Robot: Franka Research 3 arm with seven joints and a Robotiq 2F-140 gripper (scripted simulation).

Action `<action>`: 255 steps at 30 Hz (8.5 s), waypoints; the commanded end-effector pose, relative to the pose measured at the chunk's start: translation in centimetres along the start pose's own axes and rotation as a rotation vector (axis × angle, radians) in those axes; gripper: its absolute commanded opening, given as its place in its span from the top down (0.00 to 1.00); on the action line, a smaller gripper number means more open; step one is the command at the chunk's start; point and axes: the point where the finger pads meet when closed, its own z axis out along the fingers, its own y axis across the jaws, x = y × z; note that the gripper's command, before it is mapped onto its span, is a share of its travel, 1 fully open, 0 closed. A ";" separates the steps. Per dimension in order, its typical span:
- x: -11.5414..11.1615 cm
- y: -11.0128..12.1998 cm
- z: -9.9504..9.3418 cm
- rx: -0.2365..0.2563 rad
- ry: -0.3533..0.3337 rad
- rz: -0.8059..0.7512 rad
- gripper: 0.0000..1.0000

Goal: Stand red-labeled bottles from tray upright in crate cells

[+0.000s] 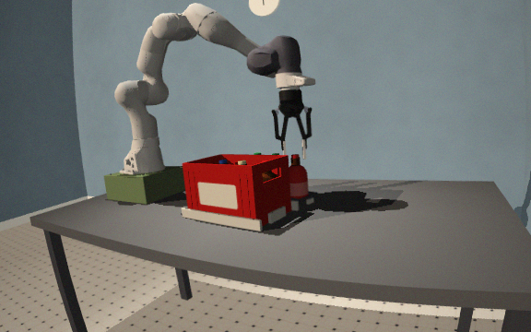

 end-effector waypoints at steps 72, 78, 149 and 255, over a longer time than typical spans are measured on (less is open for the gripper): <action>0.1 0.0 0.5 0.002 0.004 0.005 1.00; 0.1 0.0 0.5 0.002 0.004 0.005 1.00; 0.2 0.0 -1.2 0.002 0.004 0.005 1.00; 0.3 -0.2 -5.1 0.002 0.004 0.005 1.00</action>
